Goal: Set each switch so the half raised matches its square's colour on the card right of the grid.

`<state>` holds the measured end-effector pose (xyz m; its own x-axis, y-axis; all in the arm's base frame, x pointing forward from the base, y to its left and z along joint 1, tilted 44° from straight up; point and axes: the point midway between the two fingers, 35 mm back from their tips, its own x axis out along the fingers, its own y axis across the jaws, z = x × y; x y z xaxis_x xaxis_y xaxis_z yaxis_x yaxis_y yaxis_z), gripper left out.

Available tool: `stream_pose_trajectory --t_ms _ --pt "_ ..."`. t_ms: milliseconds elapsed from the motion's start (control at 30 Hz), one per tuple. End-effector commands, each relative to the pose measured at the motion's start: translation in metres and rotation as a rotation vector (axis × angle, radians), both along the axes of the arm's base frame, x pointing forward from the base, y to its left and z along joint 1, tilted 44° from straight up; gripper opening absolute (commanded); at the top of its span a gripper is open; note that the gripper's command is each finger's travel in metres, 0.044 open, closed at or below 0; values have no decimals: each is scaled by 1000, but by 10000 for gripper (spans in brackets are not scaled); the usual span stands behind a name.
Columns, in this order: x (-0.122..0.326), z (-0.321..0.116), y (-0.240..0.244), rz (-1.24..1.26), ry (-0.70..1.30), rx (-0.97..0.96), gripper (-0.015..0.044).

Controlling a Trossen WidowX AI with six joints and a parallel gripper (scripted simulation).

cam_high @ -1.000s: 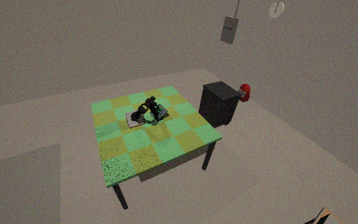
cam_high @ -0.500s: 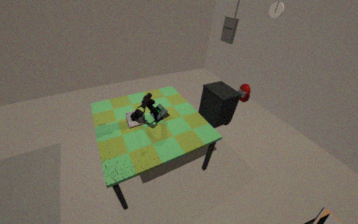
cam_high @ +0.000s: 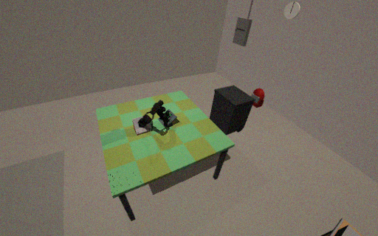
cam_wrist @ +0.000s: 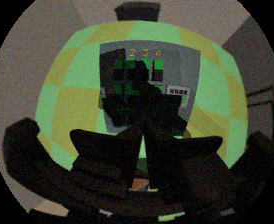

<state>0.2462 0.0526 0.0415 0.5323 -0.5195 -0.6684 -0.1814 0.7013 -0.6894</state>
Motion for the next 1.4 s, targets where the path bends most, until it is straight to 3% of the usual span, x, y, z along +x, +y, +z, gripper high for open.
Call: stream_pose_trajectory --t_ms 0,1367 --pt "1 -5 -4 3 9 -3 0" --pt "13 -19 -14 3 8 -4 0"
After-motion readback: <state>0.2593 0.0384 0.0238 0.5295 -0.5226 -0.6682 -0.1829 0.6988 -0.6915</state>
